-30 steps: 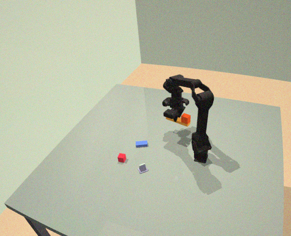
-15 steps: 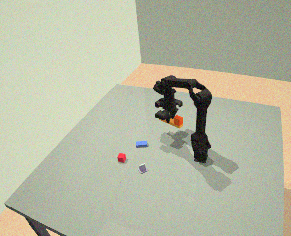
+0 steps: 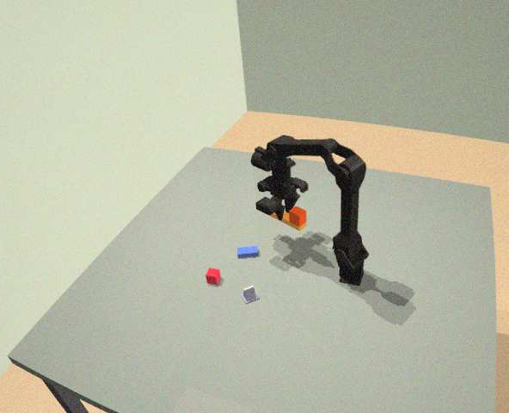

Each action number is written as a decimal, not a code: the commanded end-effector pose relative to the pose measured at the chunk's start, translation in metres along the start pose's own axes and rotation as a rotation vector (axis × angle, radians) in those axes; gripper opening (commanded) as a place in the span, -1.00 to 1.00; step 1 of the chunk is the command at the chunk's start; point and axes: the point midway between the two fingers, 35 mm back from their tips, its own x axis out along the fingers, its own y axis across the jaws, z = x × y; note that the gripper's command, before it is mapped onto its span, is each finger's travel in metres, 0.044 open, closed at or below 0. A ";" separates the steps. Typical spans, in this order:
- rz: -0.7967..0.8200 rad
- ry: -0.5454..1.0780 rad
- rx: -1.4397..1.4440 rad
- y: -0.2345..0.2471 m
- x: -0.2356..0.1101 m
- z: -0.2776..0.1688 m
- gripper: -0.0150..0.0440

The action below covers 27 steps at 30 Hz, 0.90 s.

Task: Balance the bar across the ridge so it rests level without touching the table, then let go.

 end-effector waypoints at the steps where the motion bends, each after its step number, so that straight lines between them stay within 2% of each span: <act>1: -0.002 -0.009 0.022 0.013 -0.003 0.005 -0.49; 27: 0.008 -0.008 0.147 0.105 -0.004 0.006 -0.49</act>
